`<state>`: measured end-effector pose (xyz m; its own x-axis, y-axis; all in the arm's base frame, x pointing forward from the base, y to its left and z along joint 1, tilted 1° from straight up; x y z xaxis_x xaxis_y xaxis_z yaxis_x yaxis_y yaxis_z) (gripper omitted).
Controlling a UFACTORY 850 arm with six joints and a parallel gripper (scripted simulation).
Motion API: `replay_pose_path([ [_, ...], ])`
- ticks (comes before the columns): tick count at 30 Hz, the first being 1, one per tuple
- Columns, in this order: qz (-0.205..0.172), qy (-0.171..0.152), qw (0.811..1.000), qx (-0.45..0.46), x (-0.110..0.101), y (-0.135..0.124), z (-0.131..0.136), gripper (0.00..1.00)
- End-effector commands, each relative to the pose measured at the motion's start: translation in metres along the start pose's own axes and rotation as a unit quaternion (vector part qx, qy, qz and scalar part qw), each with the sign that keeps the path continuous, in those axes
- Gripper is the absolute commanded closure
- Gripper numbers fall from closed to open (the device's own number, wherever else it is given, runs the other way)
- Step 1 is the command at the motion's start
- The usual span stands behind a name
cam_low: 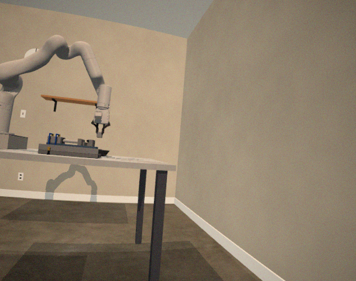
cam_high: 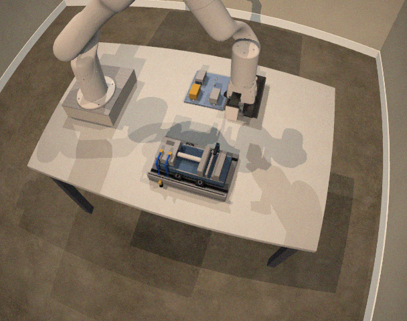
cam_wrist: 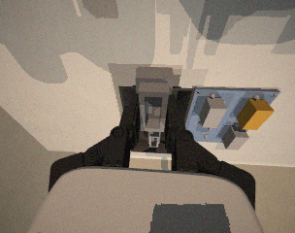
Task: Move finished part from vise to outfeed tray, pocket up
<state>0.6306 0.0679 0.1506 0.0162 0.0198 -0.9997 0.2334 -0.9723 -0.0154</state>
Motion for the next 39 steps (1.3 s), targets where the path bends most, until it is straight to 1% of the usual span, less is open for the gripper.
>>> replay_pose_path([
  [1,0.002,0.001,1.000,0.000,-0.001,-0.034,-0.008,1.00],
  [2,0.002,0.001,1.000,0.000,-0.001,-0.034,-0.008,1.00],
  [3,0.002,0.001,1.000,-0.001,-0.001,-0.054,-0.011,1.00],
  [12,0.002,0.001,1.000,-0.002,-0.001,-0.115,-0.015,1.00],
  [39,0.002,0.001,1.000,-0.002,0.000,-0.117,-0.016,1.00],
])
Point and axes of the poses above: the point where the finger pads meet when closed, its own x axis out along the fingers, its own z axis across the jaws, y = z × x, the point moved 6 cm from there along -x, back along the fingers, and after that the axes turned 9 degrees about -x, right-handed, at the moved point
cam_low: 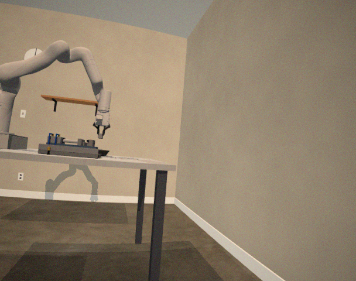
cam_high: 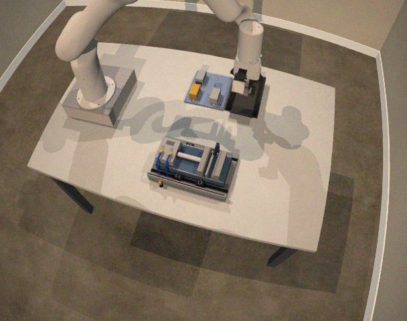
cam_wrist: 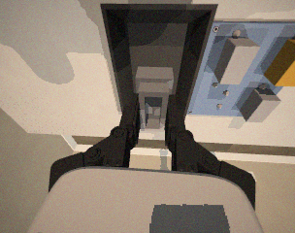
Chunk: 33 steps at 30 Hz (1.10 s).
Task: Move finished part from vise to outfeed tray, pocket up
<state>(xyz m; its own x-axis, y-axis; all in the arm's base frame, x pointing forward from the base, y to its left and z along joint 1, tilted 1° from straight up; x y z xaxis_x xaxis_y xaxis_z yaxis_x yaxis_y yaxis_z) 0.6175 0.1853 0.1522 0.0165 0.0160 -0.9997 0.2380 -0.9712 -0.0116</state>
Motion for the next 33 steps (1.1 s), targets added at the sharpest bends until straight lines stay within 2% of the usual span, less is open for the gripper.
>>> replay_pose_path([
  [1,0.000,0.001,1.000,0.000,0.000,0.000,-0.001,1.00],
  [14,0.000,0.001,1.000,0.000,0.008,0.000,-0.001,1.00],
  [33,0.000,0.001,1.000,0.000,0.036,0.000,-0.001,1.00],
])
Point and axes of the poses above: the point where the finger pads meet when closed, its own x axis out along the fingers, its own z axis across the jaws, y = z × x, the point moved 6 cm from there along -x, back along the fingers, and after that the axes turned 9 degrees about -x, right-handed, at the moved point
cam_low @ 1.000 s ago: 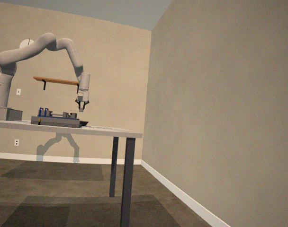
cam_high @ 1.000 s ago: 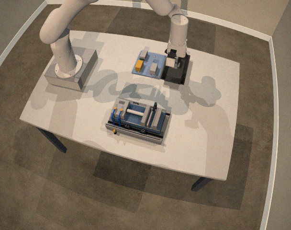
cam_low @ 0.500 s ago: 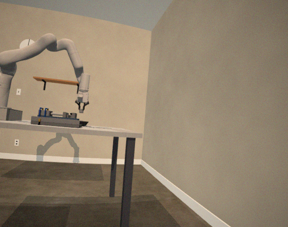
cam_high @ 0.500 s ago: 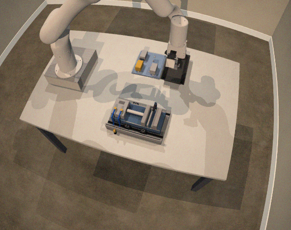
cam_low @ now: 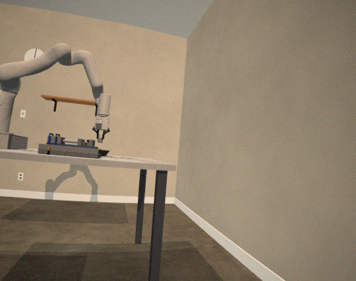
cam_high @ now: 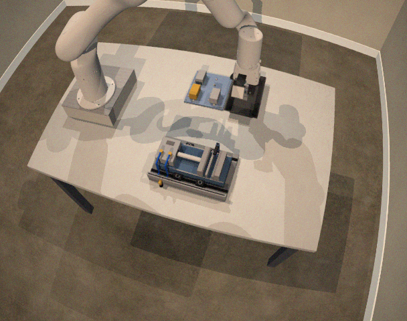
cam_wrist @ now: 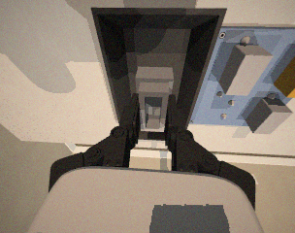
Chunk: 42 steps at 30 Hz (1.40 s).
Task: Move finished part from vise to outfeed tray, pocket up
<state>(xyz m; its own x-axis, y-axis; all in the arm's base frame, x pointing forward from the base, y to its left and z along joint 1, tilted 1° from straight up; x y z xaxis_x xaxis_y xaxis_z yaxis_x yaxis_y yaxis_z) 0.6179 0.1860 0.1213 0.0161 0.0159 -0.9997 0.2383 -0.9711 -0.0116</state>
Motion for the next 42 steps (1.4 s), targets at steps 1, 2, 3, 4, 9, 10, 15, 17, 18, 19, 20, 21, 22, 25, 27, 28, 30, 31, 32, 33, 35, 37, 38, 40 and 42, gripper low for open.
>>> replay_pose_path([
  [1,0.000,0.001,1.000,0.000,0.007,0.000,-0.001,1.00],
  [2,0.000,0.001,1.000,0.000,0.009,0.000,-0.001,1.00],
  [3,0.000,0.001,1.000,0.000,0.011,0.000,-0.001,1.00],
  [4,0.000,0.001,1.000,0.000,0.013,0.000,-0.001,1.00],
  [9,0.000,0.001,1.000,0.000,0.023,0.000,-0.001,1.00],
  [10,0.000,0.001,1.000,0.000,0.025,0.000,-0.001,1.00],
  [15,0.000,0.001,1.000,0.000,0.031,0.000,-0.001,1.00],
  [17,0.000,0.001,1.000,0.000,0.035,0.000,-0.001,1.00],
  [18,0.000,0.001,1.000,0.000,0.037,0.000,-0.001,1.00],
  [19,0.000,0.001,1.000,0.000,0.039,0.000,-0.001,1.00],
  [20,0.000,0.001,1.000,0.000,0.041,0.000,-0.001,1.00],
  [21,0.000,0.001,1.000,0.000,0.043,0.000,-0.001,1.00],
  [22,0.000,0.001,1.000,0.000,0.044,0.000,-0.002,1.00],
  [25,0.000,0.001,1.000,0.000,0.049,-0.001,-0.002,1.00],
  [27,0.000,0.001,1.000,0.000,0.052,-0.001,-0.002,1.00],
  [28,0.000,0.001,1.000,0.000,0.053,-0.001,-0.002,1.00],
  [30,0.000,0.001,1.000,0.000,0.056,-0.001,-0.002,1.00],
  [31,0.000,0.001,1.000,0.000,0.056,-0.001,-0.002,1.00],
  [32,0.000,0.001,1.000,0.000,0.056,-0.001,-0.002,1.00],
  [33,0.000,0.001,1.000,0.000,0.057,-0.001,-0.002,1.00],
  [35,0.000,0.001,1.000,0.000,0.059,-0.001,-0.002,1.00],
  [37,0.000,0.001,1.000,0.000,0.061,-0.001,-0.002,1.00],
  [38,0.000,0.001,1.000,0.000,0.062,-0.001,-0.002,1.00],
  [40,0.000,0.001,1.000,0.000,0.064,-0.001,-0.002,1.00],
  [42,0.000,0.001,1.000,0.000,0.065,-0.001,-0.002,1.00],
])
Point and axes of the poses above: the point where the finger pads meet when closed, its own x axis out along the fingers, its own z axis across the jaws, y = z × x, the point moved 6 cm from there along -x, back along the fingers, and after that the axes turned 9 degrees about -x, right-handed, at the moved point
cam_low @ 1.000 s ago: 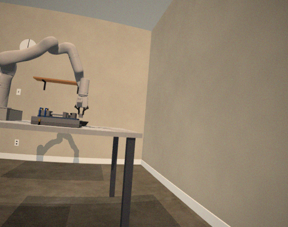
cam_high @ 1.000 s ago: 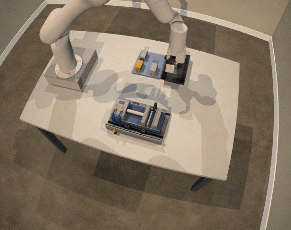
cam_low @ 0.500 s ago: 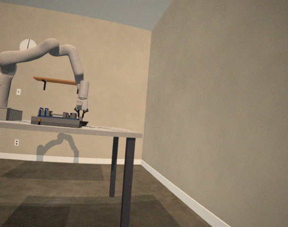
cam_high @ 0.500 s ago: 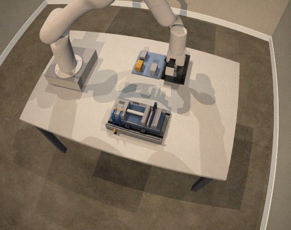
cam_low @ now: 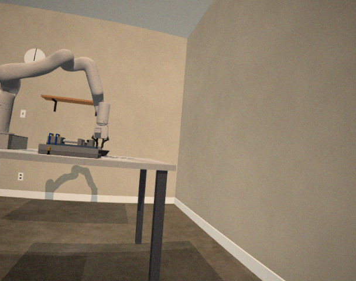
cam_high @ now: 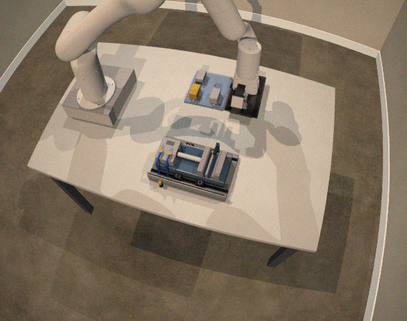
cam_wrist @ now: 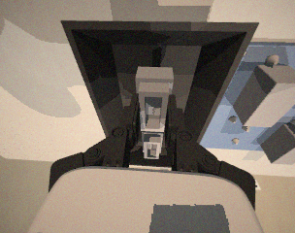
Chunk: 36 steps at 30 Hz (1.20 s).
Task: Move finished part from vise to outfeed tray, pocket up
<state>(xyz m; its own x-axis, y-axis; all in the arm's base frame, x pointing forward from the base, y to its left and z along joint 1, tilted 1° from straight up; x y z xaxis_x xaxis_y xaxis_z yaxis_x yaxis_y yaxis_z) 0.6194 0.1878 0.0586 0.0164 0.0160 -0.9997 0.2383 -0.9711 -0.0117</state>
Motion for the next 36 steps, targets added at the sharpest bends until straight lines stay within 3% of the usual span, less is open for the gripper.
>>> replay_pose_path([
  [1,0.000,0.001,1.000,0.000,0.0026,-0.0001,-0.0010,1.00],
  [36,0.000,0.001,1.000,0.000,0.0056,-0.0001,-0.0011,1.00],
])
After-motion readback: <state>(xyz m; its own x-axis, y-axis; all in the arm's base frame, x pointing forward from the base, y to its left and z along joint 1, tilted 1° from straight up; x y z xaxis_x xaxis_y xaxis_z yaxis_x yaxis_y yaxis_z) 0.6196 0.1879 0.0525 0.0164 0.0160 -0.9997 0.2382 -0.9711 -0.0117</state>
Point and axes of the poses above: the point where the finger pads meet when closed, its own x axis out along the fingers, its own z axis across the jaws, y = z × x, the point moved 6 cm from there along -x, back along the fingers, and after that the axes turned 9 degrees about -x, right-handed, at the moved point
